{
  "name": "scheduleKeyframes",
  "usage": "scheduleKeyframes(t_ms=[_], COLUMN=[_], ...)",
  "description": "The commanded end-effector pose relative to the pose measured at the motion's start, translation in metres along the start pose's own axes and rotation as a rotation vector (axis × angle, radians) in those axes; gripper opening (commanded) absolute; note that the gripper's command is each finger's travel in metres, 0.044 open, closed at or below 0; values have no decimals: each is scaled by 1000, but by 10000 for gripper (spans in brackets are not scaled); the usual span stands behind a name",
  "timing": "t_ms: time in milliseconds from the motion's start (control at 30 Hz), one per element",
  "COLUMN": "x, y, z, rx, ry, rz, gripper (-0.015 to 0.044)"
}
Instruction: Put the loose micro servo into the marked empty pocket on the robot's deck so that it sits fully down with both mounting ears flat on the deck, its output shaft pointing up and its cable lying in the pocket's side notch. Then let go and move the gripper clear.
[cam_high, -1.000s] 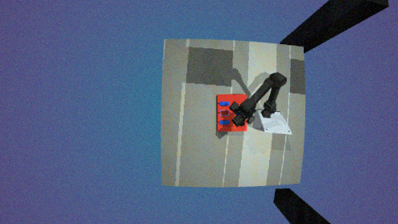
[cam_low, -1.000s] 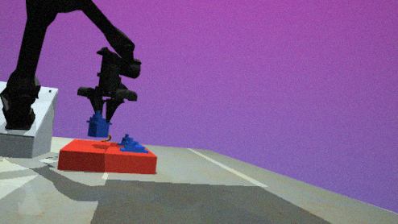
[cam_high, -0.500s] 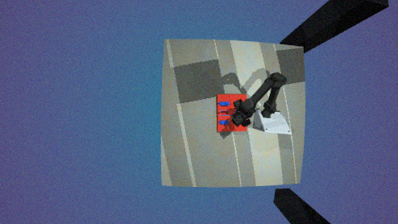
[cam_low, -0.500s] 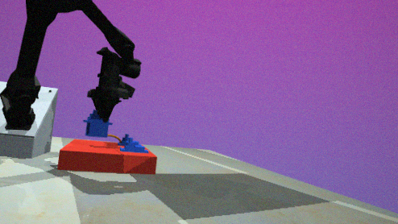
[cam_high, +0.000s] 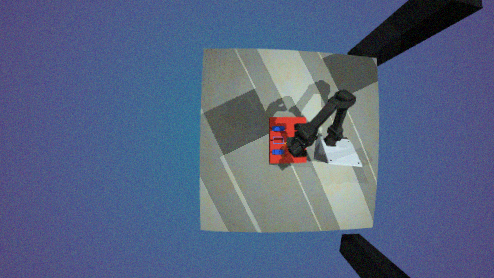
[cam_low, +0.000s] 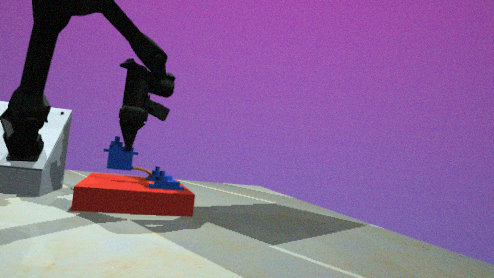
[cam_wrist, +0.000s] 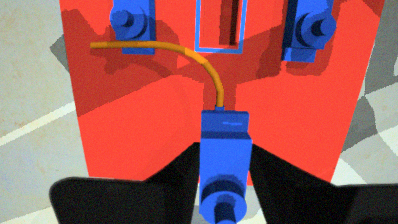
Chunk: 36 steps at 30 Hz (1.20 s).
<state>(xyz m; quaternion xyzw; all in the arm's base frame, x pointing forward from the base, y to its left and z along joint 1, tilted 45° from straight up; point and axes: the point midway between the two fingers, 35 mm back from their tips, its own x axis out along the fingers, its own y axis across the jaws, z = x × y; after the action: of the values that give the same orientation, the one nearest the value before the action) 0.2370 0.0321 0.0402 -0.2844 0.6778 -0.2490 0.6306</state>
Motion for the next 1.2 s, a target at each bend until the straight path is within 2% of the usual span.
scheduleKeyframes(t_ms=[0, 967, 1167], x=[-1, -2, -2], y=[1, -3, -3], z=[1, 105, 110], rx=[24, 29, 30], ry=[-1, -6, -7], rz=[6, 5, 5], gripper=[0, 0, 0])
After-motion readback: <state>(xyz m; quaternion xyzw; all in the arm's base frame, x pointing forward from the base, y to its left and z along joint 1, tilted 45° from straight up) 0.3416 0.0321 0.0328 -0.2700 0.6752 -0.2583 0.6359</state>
